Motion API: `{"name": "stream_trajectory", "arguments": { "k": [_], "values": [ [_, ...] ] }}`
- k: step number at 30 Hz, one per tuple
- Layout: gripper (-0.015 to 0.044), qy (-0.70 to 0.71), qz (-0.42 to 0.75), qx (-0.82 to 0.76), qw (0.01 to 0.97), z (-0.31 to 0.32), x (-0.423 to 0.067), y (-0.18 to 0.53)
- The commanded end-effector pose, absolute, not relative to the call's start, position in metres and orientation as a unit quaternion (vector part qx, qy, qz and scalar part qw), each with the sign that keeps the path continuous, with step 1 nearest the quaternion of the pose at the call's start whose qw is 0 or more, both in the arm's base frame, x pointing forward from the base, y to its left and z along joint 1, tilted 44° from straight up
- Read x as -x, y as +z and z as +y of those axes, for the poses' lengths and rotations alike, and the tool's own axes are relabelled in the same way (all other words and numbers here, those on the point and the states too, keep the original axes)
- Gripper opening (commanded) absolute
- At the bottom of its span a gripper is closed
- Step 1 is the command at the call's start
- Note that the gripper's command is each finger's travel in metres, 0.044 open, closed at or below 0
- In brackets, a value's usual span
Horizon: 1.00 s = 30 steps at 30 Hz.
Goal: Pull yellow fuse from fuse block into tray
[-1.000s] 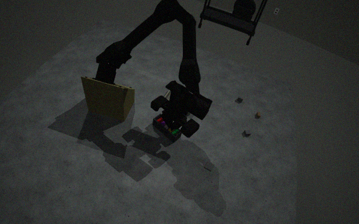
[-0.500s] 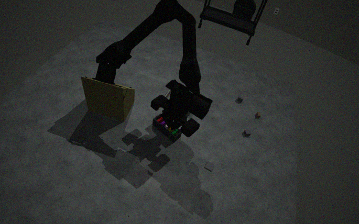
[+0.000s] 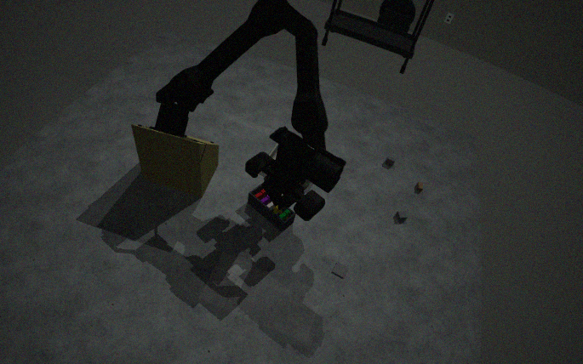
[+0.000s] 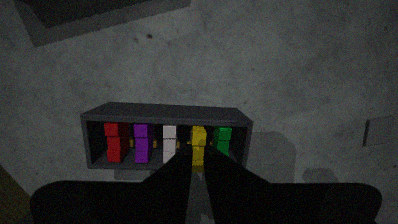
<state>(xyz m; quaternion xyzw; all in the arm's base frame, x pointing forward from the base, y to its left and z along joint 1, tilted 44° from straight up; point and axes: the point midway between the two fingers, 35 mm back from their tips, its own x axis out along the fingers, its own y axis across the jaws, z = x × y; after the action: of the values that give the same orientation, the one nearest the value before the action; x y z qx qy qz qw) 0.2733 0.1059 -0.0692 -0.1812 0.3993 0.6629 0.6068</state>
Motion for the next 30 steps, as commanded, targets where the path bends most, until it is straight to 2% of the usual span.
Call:
{"name": "stream_trajectory", "arguments": {
  "k": [1, 30],
  "values": [
    [0.0000, 0.663, 0.399, 0.185, 0.606, 0.104, -0.275, -0.068],
    [0.0000, 0.663, 0.399, 0.184, 0.607, 0.094, -0.277, -0.057]
  ]
}}
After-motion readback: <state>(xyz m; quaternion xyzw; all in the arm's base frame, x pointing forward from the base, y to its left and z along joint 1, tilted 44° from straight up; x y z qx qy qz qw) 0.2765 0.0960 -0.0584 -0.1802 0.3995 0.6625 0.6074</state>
